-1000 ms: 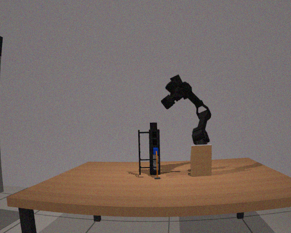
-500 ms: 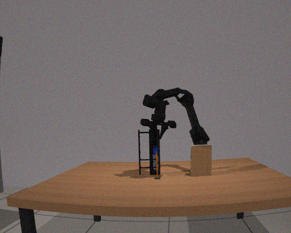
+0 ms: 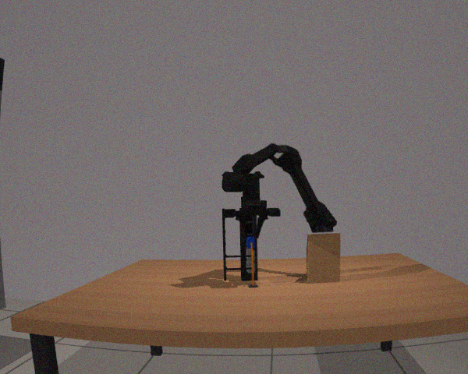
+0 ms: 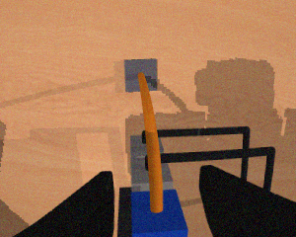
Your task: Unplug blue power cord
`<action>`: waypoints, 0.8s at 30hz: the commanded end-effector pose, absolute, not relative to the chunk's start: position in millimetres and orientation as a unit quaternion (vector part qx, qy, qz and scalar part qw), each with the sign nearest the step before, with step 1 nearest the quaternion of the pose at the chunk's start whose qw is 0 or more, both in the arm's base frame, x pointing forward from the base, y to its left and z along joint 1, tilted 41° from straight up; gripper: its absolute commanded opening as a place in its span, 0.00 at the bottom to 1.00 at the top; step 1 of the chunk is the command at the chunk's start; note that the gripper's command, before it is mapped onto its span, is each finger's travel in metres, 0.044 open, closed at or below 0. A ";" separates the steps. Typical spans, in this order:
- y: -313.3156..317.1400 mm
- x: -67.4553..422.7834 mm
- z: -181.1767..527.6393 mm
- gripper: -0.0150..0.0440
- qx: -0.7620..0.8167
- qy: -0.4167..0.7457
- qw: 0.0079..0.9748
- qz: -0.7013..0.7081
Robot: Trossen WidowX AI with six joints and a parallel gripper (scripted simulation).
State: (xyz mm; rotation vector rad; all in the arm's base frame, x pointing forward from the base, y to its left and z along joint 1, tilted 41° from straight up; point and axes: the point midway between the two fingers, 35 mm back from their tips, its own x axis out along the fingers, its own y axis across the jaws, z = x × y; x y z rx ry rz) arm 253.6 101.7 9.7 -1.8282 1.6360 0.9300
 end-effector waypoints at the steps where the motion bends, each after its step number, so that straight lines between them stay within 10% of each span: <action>1: 97.3 254.7 13.0 0.53 -0.675 0.602 0.252 0.344; 24: 71.4 261.2 34.3 0.53 -0.675 0.603 0.251 0.343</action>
